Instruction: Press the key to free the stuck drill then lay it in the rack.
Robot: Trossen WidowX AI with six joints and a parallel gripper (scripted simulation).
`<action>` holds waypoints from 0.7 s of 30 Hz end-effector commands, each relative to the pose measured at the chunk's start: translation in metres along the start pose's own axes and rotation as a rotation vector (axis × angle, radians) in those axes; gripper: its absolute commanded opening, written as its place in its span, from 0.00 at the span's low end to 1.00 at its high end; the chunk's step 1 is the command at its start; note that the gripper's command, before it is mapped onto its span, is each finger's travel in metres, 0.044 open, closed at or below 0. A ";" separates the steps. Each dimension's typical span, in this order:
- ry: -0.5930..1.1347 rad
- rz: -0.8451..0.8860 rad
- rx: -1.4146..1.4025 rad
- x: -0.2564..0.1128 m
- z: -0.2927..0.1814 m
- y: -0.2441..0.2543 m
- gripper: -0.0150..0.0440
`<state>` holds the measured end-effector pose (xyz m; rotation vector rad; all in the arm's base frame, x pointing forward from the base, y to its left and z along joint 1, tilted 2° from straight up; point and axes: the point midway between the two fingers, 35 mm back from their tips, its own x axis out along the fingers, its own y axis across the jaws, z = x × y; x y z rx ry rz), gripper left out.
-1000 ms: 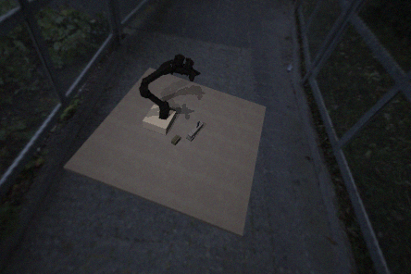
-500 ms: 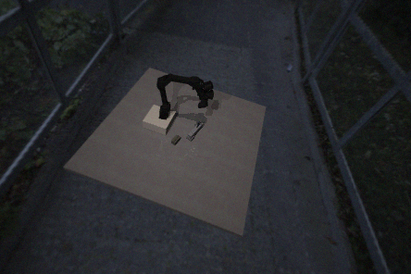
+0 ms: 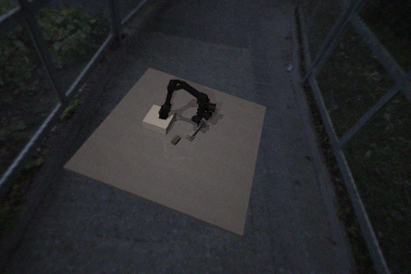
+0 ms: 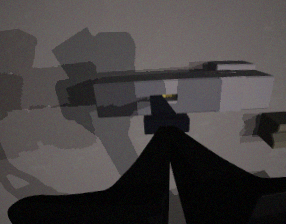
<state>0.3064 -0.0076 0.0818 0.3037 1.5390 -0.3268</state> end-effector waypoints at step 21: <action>0.013 0.003 0.016 0.015 -0.009 -0.002 0.25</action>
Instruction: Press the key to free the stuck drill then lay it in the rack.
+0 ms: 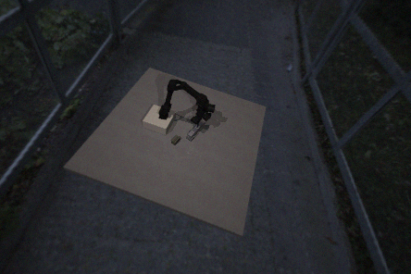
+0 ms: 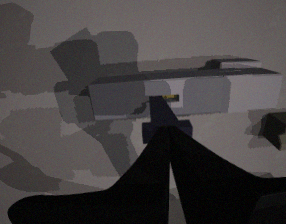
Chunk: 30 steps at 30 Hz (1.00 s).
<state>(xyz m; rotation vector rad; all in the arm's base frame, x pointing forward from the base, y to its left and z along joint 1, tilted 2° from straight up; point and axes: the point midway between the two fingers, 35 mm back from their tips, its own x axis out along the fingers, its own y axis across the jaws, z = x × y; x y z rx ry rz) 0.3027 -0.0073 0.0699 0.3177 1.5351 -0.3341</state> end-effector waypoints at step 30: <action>0.014 -0.001 0.003 0.012 -0.002 0.000 0.25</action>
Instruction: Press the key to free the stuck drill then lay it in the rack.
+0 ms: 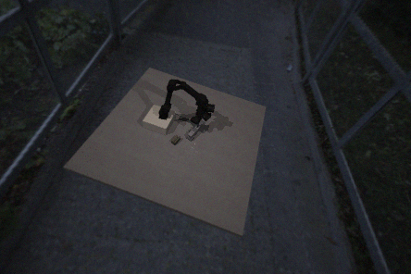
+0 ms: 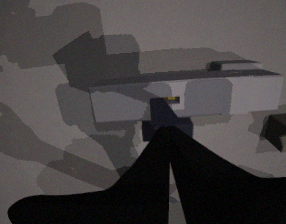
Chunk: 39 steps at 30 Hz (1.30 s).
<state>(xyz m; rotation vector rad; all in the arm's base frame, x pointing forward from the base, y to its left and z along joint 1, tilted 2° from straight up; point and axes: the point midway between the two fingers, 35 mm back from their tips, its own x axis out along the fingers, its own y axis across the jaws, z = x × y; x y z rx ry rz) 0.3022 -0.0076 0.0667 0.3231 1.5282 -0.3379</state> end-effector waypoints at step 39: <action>0.020 -0.004 -0.004 0.020 -0.006 0.001 0.25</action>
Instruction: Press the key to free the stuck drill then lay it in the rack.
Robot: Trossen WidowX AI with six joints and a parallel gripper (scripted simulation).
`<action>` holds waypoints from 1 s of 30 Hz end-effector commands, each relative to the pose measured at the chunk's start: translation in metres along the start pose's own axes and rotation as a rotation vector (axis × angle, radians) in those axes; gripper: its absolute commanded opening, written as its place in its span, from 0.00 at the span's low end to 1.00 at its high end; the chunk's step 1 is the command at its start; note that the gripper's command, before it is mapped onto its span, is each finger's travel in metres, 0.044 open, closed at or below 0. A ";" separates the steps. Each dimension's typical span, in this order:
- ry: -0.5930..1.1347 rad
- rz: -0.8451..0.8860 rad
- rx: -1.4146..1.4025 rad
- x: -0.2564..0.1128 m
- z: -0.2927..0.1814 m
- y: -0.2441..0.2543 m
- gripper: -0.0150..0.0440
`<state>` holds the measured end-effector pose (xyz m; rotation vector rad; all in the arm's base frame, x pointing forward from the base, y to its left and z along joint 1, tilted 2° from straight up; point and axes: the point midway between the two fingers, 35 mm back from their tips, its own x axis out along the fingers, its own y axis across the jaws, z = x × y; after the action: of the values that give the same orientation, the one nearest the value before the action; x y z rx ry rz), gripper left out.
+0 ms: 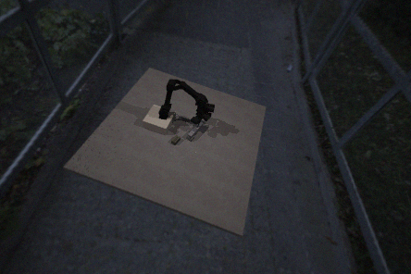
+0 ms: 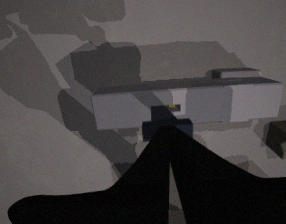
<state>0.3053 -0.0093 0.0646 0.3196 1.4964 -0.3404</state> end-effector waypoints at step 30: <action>0.052 -0.006 -0.005 0.030 -0.013 0.002 0.25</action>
<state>0.3035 -0.0088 0.0583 0.3211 1.4857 -0.3416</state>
